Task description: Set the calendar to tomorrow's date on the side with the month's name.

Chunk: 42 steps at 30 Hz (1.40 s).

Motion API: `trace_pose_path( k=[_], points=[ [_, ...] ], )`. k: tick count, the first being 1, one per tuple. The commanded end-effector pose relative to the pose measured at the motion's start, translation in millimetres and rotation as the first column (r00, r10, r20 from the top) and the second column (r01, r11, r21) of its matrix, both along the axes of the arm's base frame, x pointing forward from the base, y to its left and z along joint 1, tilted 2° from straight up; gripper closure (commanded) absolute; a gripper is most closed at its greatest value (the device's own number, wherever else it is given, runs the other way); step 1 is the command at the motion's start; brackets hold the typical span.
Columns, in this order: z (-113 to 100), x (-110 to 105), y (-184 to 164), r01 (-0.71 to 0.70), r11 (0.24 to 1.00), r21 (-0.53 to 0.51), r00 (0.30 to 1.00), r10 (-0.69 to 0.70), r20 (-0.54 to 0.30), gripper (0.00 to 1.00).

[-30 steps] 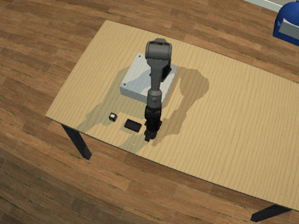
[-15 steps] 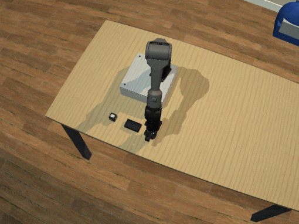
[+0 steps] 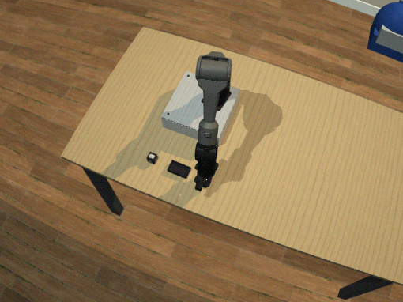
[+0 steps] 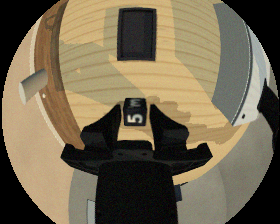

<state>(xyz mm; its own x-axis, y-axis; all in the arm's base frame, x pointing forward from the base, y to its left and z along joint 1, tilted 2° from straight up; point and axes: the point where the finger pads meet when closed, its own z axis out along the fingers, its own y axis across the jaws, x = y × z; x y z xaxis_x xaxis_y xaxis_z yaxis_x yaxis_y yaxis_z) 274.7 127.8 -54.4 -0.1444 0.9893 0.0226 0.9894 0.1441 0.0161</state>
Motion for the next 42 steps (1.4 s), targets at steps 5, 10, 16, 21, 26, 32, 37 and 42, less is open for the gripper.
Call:
trace_pose_path(
  k=[5, 10, 16, 21, 26, 32, 37, 42],
  points=[
    [-0.8, -0.9, 0.2, -0.002, 1.000, -0.001, 1.000, 0.002, -0.003, 0.41],
    [-0.8, -0.9, 0.2, -0.002, 1.000, -0.001, 1.000, 0.002, -0.003, 0.66],
    [-0.8, -0.9, 0.2, -0.002, 1.000, -0.001, 1.000, 0.002, -0.003, 0.66],
    [-0.8, -0.9, 0.2, -0.002, 1.000, -0.001, 1.000, 0.002, -0.003, 0.66],
    [-0.8, -0.9, 0.2, -0.002, 1.000, -0.001, 1.000, 0.002, -0.003, 0.66],
    [-0.8, -0.9, 0.2, -0.002, 1.000, -0.001, 1.000, 0.002, -0.003, 0.66],
    [-0.8, -0.9, 0.2, -0.002, 1.000, -0.001, 1.000, 0.002, -0.003, 0.66],
    [0.3, -0.7, 0.2, -0.002, 1.000, 0.000, 1.000, 0.002, -0.002, 0.66]
  ],
)
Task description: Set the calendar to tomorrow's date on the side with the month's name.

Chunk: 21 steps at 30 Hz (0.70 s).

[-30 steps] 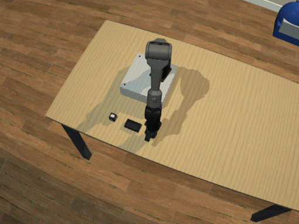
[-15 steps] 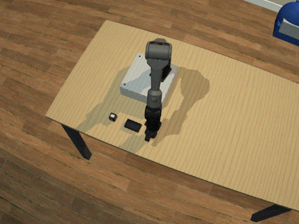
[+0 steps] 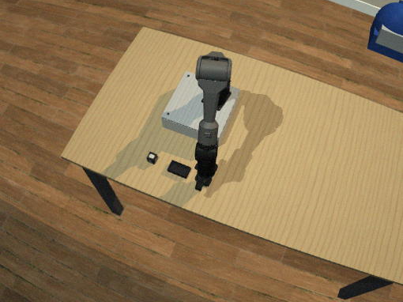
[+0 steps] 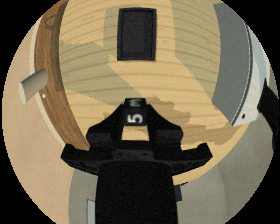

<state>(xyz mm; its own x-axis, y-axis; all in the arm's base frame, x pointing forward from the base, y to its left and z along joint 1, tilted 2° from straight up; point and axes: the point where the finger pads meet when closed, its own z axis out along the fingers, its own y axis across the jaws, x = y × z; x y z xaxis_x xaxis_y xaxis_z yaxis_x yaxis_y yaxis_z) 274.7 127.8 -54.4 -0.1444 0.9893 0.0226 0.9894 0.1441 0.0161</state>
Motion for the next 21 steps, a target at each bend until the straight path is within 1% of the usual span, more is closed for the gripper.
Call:
trace_pose_path(
  k=[1, 4, 8, 10, 16, 19, 21],
  points=[
    [2.4, -0.1, 0.5, -0.002, 1.000, 0.001, 1.000, 0.002, 0.001, 0.66],
    [11.9, 0.7, 0.5, -0.001, 1.000, 0.002, 1.000, 0.001, 0.003, 0.66],
    [36.7, 0.4, -0.4, -0.001, 1.000, 0.001, 1.000, 0.001, 0.003, 0.66],
    [36.7, 0.4, -0.4, -0.001, 1.000, 0.001, 1.000, 0.001, 0.003, 0.66],
    [80.7, -0.3, -1.5, -0.001, 1.000, 0.001, 1.000, 0.001, 0.003, 0.66],
    [94.9, -0.5, -1.9, -0.001, 1.000, 0.001, 1.000, 0.001, 0.003, 0.66],
    [99.6, -0.6, -2.0, -0.001, 1.000, 0.002, 1.000, 0.001, 0.003, 0.66]
  ],
)
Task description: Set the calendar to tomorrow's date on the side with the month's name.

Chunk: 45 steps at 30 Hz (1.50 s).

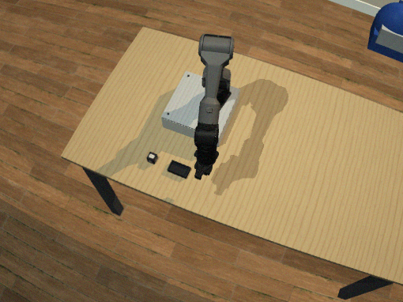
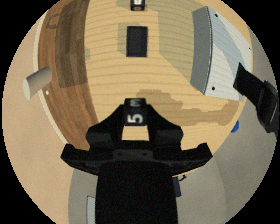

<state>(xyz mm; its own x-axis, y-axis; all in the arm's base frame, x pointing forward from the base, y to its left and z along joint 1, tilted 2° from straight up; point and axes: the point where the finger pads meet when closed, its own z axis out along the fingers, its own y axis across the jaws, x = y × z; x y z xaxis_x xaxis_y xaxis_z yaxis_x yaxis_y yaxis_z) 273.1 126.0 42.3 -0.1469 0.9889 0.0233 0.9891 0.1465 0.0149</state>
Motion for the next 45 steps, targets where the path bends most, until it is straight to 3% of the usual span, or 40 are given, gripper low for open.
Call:
trace_pose_path(
  k=[1, 13, 18, 20, 35, 45],
  points=[
    [4.0, 0.9, -0.3, 0.002, 1.000, 0.001, 1.000, -0.002, 0.004, 0.66],
    [4.1, 2.1, -7.9, 0.002, 1.000, 0.000, 1.000, -0.002, 0.001, 0.66],
    [10.6, 16.6, -103.0, 0.013, 1.000, 0.000, 1.000, -0.013, 0.004, 0.66],
    [11.2, 15.7, -121.9, 0.015, 1.000, 0.000, 1.000, -0.015, 0.002, 0.66],
    [9.7, 14.9, -122.8, 0.014, 1.000, -0.001, 1.000, -0.014, 0.000, 0.66],
    [-6.0, 14.4, -122.3, 0.014, 1.000, 0.000, 1.000, -0.014, -0.004, 0.66]
  ],
)
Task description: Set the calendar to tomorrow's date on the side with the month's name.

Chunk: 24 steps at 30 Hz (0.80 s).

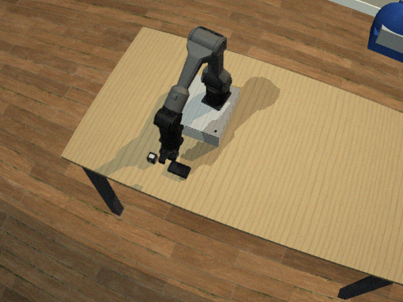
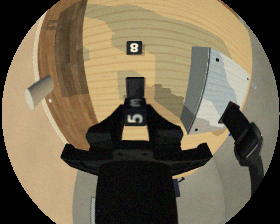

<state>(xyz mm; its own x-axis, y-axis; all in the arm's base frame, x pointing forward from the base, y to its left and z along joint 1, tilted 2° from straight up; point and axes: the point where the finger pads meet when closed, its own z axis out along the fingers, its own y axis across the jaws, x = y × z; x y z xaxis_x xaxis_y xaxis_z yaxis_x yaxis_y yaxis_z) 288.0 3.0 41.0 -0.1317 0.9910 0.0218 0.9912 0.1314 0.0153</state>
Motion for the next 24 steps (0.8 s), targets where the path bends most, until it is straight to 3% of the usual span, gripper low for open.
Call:
trace_pose_path(
  k=[1, 10, 24],
  points=[
    [-8.2, -0.4, 0.7, -0.001, 1.000, 0.001, 1.000, 0.002, -0.004, 0.66],
    [-47.7, 0.1, 1.6, -0.002, 1.000, 0.001, 1.000, 0.002, -0.004, 0.66],
    [-78.5, 1.1, 2.1, -0.001, 1.000, 0.001, 1.000, 0.001, -0.003, 0.66]
  ],
)
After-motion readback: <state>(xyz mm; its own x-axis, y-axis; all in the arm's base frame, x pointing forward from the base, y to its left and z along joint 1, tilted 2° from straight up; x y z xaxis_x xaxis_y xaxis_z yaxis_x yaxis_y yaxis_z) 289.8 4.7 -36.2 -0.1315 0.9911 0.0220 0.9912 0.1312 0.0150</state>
